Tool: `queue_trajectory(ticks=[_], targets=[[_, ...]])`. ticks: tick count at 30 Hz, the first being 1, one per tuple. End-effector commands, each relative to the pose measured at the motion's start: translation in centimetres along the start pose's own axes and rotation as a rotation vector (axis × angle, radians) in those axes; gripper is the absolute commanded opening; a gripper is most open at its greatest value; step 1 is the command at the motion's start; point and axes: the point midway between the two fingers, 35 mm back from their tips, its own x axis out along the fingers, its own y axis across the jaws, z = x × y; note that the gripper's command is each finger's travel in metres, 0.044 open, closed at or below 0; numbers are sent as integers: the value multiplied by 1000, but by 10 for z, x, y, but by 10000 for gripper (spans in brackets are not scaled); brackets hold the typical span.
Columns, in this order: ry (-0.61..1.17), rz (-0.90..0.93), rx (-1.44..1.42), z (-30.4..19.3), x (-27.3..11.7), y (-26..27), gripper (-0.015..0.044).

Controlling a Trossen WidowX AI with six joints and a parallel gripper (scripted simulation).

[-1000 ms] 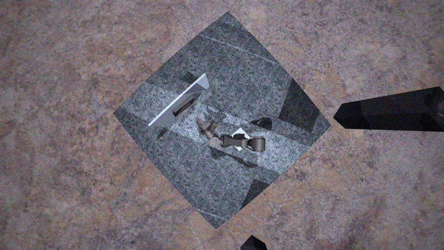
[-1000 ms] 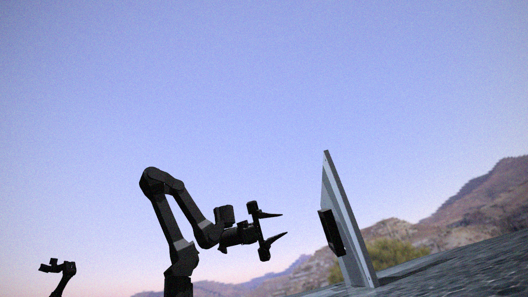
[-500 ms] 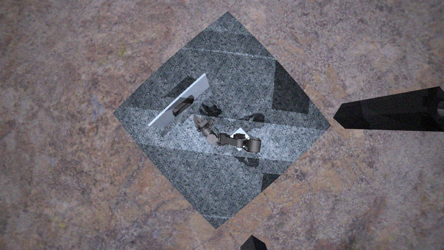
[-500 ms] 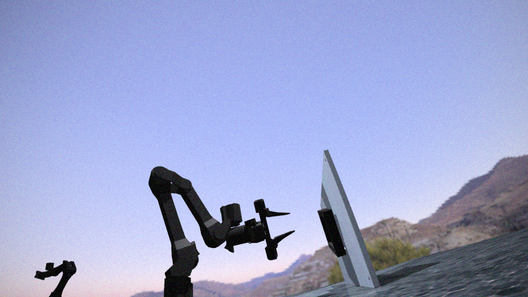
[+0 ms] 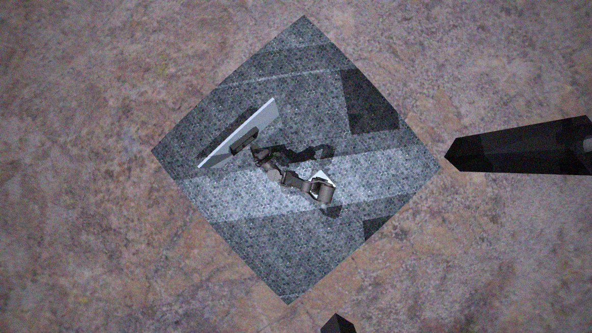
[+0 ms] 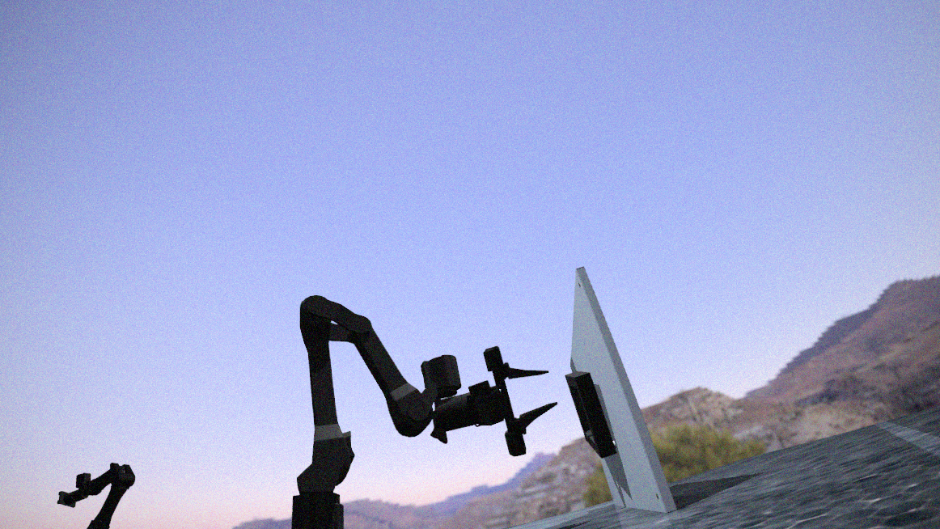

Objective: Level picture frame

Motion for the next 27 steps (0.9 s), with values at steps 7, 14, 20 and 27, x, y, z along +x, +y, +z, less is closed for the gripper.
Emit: queue_trajectory(ticks=[7,14,20,27], targets=[[4,4,7,-1,2,1,260],[4,4,7,-1,7,2,260],[4,5,7,-2,17,2,260],[4,6,7,-2,28,2,260]])
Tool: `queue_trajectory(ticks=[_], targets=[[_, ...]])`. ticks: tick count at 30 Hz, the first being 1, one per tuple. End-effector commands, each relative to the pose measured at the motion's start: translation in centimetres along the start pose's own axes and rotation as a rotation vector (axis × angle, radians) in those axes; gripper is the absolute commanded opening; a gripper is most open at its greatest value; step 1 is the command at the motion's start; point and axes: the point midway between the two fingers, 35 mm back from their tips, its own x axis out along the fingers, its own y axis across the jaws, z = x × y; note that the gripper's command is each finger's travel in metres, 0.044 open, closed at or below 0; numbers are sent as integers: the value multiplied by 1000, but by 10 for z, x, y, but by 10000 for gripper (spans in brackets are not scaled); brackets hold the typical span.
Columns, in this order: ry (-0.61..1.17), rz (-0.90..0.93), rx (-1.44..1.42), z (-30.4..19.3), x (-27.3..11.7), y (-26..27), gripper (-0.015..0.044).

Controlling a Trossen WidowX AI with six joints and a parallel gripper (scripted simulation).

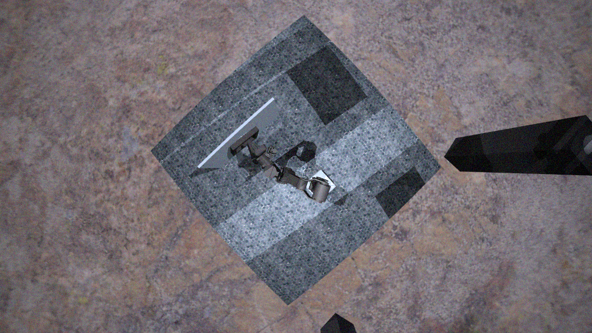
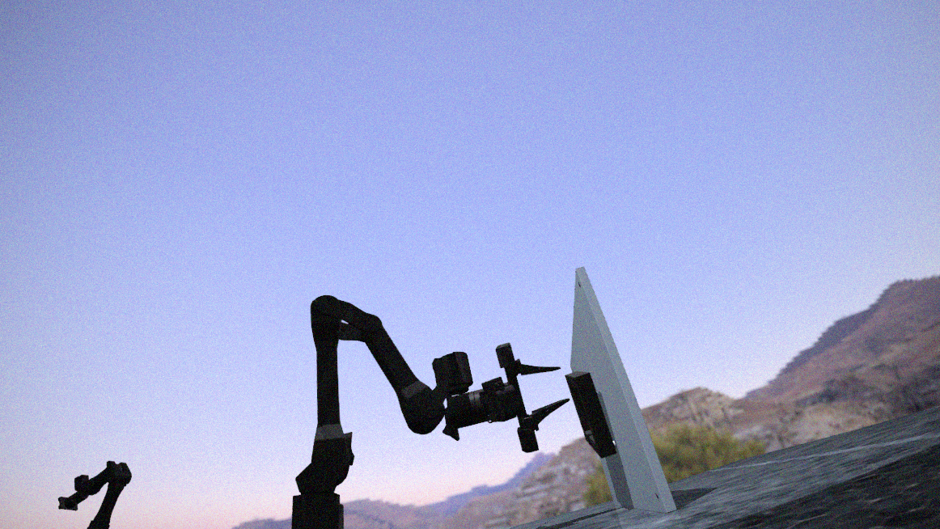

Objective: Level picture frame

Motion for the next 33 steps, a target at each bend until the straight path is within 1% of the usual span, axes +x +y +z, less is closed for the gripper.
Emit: queue_trajectory(ticks=[1,9,33], targets=[[2,3,5,-1,8,1,260],[3,4,5,0,20,1,260],[3,4,5,0,20,1,260]])
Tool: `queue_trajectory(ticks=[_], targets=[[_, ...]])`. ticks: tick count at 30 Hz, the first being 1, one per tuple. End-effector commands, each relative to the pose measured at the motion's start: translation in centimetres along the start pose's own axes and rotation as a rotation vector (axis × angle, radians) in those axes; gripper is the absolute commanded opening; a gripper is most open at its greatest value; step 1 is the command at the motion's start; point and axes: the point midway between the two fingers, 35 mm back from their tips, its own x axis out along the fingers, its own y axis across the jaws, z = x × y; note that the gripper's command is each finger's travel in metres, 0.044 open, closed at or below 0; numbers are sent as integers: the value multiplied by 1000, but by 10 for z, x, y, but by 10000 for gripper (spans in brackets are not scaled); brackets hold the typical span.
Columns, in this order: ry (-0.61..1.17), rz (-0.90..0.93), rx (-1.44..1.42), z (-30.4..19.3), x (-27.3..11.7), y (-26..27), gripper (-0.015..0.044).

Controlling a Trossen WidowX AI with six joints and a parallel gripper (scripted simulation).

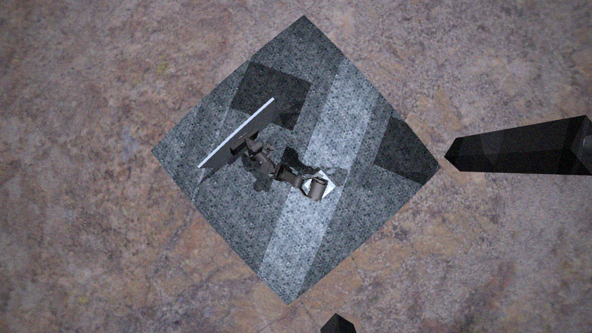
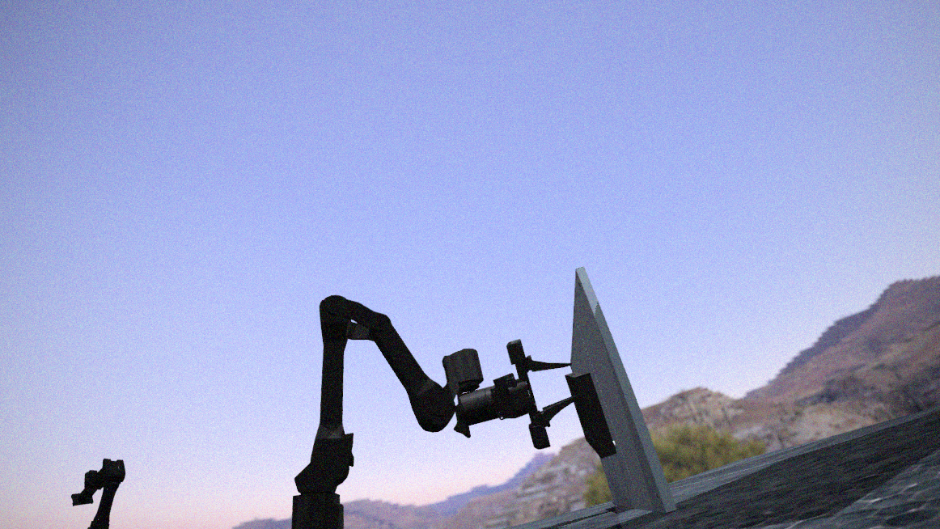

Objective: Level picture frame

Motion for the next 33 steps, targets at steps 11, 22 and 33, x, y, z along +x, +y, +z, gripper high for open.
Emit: queue_trajectory(ticks=[11,22,33], targets=[[3,-2,4,0,0,0,56],[3,-2,4,0,0,0,0],[3,-2,3,0,0,2,0]])
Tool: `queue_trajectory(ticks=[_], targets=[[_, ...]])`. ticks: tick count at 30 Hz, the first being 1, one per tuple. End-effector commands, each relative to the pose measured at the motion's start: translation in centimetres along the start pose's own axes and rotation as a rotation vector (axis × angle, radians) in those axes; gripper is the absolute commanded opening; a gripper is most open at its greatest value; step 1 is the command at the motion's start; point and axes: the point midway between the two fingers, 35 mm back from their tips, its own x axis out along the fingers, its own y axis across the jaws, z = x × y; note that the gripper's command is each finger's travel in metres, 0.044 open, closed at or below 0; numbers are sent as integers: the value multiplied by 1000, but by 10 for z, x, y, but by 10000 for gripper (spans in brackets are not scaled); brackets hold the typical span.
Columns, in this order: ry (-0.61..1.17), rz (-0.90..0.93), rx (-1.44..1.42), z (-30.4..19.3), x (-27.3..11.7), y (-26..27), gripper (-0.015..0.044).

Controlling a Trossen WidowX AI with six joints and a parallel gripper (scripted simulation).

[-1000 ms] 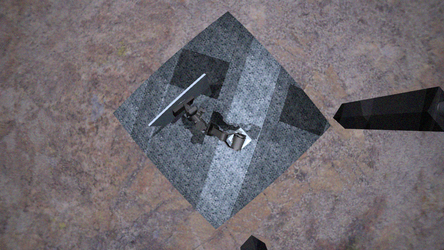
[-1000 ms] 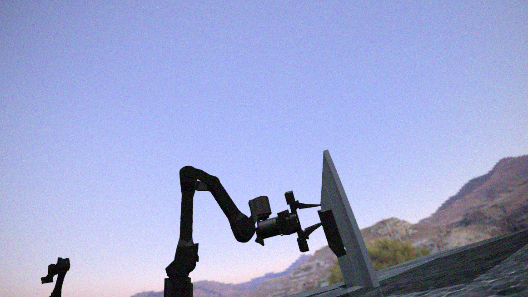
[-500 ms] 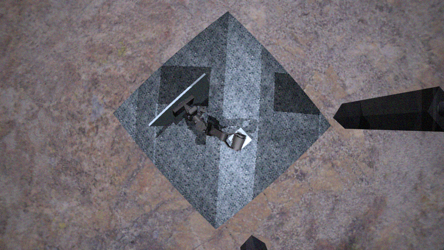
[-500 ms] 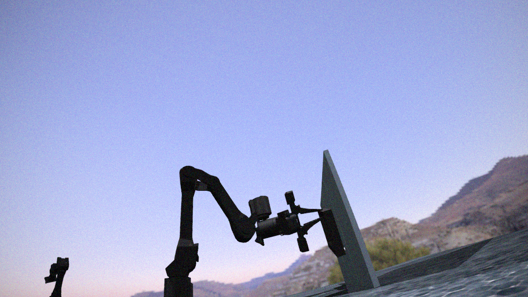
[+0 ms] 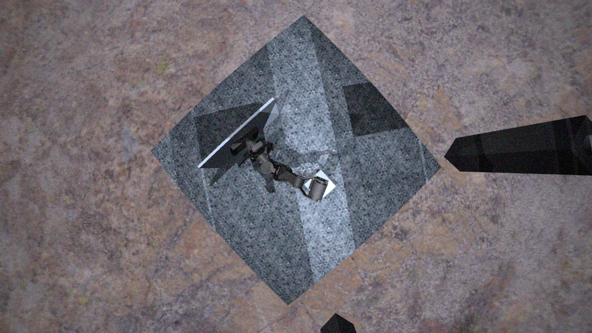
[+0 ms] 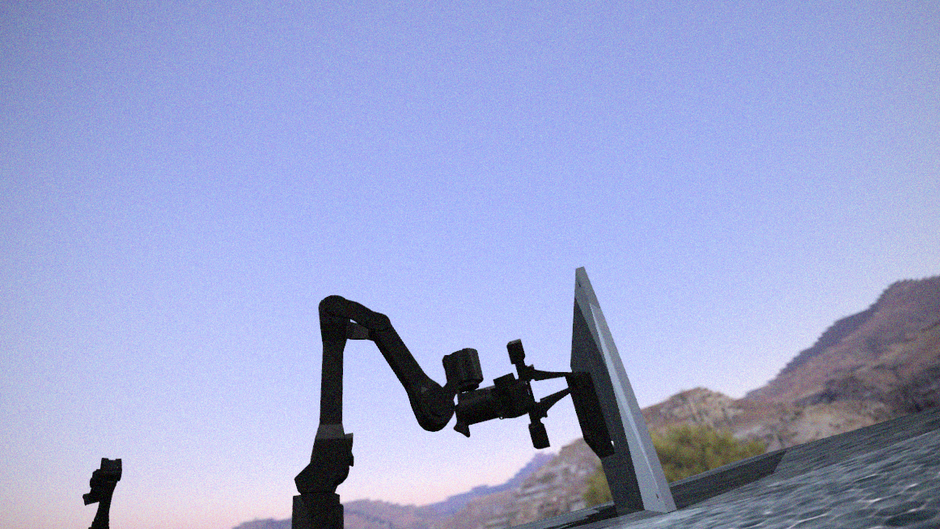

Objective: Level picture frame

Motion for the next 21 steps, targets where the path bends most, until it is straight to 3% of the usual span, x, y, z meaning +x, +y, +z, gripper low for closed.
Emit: queue_trajectory(ticks=[1,21], targets=[[1,2,5,0,0,2,0],[1,2,5,0,0,8,0]])
